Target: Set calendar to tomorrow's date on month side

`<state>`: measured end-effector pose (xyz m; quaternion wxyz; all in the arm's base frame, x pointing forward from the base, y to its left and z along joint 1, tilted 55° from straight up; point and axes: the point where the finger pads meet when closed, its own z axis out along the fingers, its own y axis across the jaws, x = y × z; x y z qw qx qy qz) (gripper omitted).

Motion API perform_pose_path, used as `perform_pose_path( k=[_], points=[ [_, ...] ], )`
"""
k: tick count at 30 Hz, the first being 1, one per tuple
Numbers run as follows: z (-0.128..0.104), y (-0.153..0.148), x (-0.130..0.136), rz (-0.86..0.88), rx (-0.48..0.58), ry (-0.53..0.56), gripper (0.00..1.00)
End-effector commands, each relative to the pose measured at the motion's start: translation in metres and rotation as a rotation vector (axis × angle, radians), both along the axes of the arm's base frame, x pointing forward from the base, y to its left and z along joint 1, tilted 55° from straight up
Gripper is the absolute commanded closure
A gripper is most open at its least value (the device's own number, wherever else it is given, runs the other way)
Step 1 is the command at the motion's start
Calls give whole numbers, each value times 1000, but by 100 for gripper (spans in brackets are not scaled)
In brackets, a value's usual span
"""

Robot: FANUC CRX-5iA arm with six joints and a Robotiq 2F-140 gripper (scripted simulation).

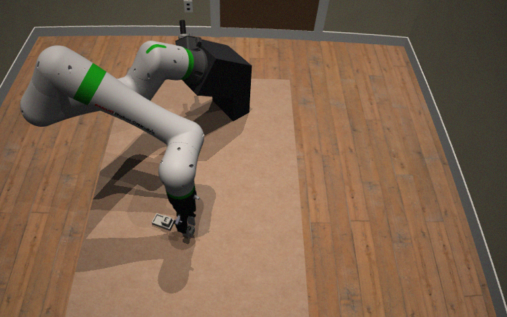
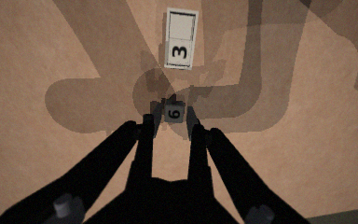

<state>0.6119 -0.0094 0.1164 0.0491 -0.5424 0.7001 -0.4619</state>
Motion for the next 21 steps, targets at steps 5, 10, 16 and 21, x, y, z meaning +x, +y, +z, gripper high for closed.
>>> perform_pose_path(
  k=[5, 10, 16, 21],
  points=[
    [-5, -5, 5, 0, 0, -1, 64],
    [-7, -7, 7, 0, 0, -1, 64],
    [-7, -7, 7, 0, 0, 0, 64],
    [-7, -7, 7, 0, 0, 0, 64]
  ],
)
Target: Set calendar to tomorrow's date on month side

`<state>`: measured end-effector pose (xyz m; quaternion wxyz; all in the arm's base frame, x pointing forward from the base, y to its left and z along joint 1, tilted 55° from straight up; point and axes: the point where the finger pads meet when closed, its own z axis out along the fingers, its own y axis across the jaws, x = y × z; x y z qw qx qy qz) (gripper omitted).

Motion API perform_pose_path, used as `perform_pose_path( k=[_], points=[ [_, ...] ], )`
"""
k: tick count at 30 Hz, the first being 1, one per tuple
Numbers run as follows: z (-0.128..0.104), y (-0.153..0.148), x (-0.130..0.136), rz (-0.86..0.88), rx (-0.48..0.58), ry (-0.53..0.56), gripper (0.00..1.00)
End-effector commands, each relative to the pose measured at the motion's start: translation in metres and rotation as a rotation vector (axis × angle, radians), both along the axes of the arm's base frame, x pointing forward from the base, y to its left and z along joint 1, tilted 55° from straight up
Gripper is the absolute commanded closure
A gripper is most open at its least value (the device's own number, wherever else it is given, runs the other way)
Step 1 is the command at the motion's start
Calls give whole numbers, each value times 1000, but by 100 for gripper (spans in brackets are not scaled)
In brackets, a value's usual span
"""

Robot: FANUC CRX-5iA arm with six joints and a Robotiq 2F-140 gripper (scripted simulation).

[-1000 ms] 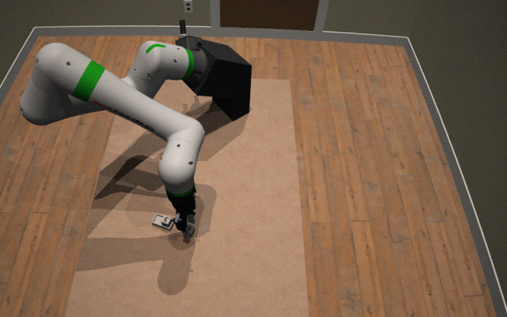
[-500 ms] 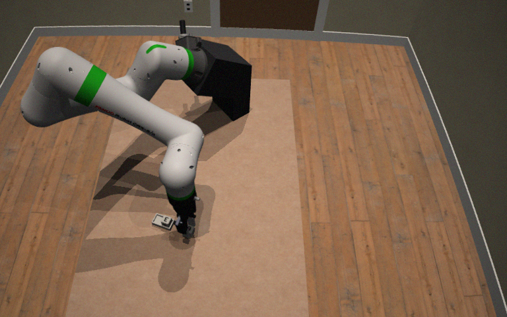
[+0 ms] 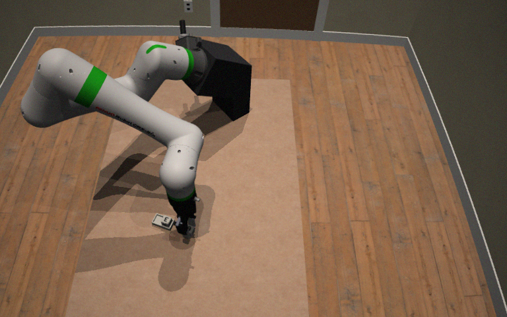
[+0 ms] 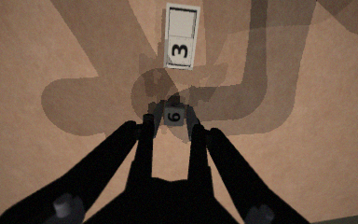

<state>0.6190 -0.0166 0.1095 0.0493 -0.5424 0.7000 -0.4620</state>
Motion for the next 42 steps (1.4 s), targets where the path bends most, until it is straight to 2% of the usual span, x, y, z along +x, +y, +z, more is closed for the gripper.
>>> perform_pose_path(
  k=[1, 26, 27, 42],
  points=[
    [0, 0, 0, 0, 0, 0, 64],
    [0, 0, 0, 0, 0, 0, 64],
    [0, 0, 0, 0, 0, 0, 75],
    [0, 0, 0, 0, 0, 0, 75]
  ],
)
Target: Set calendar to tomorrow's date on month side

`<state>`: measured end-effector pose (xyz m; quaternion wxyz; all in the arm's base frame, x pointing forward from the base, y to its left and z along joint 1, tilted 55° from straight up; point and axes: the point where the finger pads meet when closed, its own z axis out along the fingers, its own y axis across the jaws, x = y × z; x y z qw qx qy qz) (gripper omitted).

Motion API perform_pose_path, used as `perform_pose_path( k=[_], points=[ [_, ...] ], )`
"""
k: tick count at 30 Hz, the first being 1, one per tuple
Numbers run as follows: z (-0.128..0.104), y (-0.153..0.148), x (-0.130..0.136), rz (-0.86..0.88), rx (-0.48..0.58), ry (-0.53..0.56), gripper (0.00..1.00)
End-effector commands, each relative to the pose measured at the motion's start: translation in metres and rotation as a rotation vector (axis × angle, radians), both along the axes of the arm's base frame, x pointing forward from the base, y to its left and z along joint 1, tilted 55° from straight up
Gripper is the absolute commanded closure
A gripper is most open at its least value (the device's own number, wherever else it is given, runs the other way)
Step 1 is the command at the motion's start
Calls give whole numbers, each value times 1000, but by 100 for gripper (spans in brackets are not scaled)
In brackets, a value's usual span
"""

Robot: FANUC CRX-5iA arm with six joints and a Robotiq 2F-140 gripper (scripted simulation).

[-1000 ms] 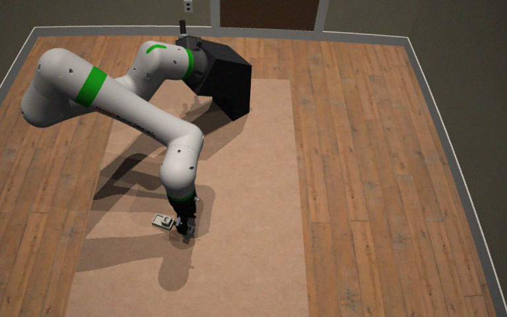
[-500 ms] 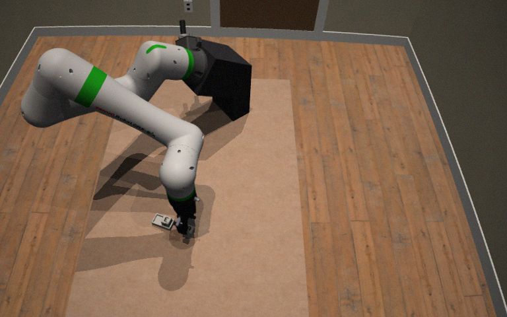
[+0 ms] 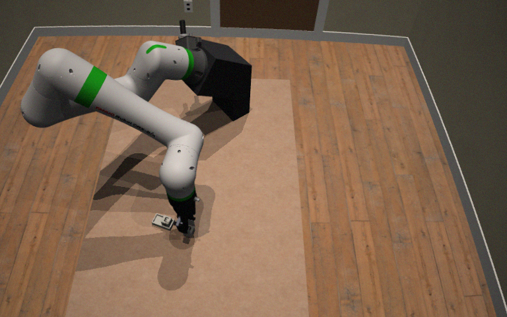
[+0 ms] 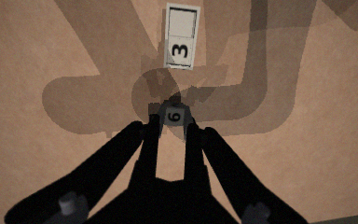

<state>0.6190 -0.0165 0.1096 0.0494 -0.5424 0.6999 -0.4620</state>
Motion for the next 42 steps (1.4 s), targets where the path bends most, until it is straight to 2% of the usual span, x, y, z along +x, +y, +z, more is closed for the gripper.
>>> perform_pose_path(
  k=[1, 24, 37, 42],
  points=[
    [0, 0, 0, 0, 0, 0, 75],
    [2, 2, -2, 0, 0, 0, 75],
    [48, 50, -48, 0, 0, 0, 75],
    [55, 57, -55, 0, 0, 0, 75]
  ],
)
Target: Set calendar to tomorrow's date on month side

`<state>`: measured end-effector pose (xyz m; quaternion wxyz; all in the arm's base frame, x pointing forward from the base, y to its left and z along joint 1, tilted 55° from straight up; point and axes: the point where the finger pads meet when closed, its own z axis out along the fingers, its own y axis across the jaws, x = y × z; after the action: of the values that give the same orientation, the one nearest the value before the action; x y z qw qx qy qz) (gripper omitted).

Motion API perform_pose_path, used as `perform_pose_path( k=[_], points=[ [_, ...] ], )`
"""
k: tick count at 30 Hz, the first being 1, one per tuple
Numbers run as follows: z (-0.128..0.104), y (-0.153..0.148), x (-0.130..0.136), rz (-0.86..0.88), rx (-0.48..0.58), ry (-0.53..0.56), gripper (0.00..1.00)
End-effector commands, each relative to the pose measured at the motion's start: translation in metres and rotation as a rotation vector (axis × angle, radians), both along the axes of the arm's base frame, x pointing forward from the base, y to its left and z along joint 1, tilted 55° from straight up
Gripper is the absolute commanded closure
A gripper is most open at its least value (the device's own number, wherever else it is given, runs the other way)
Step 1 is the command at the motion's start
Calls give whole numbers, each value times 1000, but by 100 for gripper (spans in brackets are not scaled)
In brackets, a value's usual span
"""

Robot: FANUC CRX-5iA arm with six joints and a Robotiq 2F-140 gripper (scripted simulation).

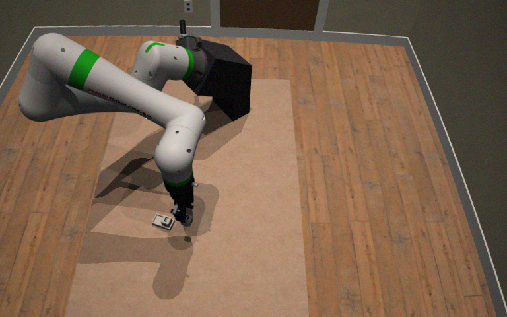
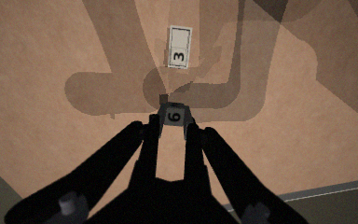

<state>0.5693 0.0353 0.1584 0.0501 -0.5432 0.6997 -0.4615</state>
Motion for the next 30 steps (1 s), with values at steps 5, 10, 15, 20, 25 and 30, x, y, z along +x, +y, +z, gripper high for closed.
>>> perform_pose_path(
  k=[5, 10, 15, 20, 25, 30],
  points=[
    [8, 8, -7, -2, -1, 0, 75],
    [8, 8, -7, -2, -1, 0, 75],
    [37, -31, -27, 0, -2, 3, 75],
    [60, -69, -51, 2, -5, 5, 75],
    [70, -89, -64, 3, -6, 5, 75],
    [70, -89, -64, 3, -6, 5, 75]
  ],
)
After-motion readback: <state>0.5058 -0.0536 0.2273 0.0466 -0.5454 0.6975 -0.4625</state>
